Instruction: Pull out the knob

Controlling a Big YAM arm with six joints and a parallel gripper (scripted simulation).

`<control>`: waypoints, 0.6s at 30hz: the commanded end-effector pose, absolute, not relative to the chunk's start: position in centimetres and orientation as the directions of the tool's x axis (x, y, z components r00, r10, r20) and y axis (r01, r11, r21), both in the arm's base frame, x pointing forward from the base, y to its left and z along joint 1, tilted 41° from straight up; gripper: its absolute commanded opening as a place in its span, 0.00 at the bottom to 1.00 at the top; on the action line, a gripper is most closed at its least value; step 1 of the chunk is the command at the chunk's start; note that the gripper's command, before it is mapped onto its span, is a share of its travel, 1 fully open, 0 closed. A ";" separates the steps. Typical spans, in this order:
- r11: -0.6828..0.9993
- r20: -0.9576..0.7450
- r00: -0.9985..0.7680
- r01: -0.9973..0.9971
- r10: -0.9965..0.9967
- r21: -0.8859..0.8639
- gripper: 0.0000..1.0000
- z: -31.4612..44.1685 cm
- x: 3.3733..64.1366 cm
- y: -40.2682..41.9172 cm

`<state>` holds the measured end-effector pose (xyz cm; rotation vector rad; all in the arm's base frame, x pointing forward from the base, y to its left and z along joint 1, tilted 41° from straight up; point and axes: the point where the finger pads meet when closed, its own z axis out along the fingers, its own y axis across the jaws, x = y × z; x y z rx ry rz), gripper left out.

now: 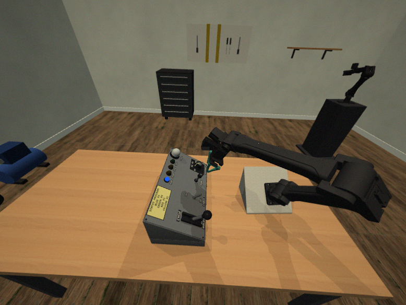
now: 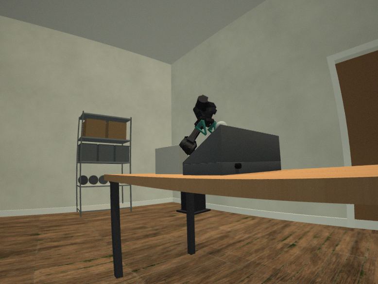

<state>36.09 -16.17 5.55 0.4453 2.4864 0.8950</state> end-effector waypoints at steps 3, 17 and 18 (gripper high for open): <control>0.772 -0.380 -0.831 0.090 0.406 0.629 0.70 9.4 36.0 -20.4; 0.775 -0.377 -0.844 0.070 0.382 0.629 1.00 9.8 36.1 -19.8; 0.775 -0.378 -0.844 0.069 0.382 0.628 1.00 9.8 36.1 -19.8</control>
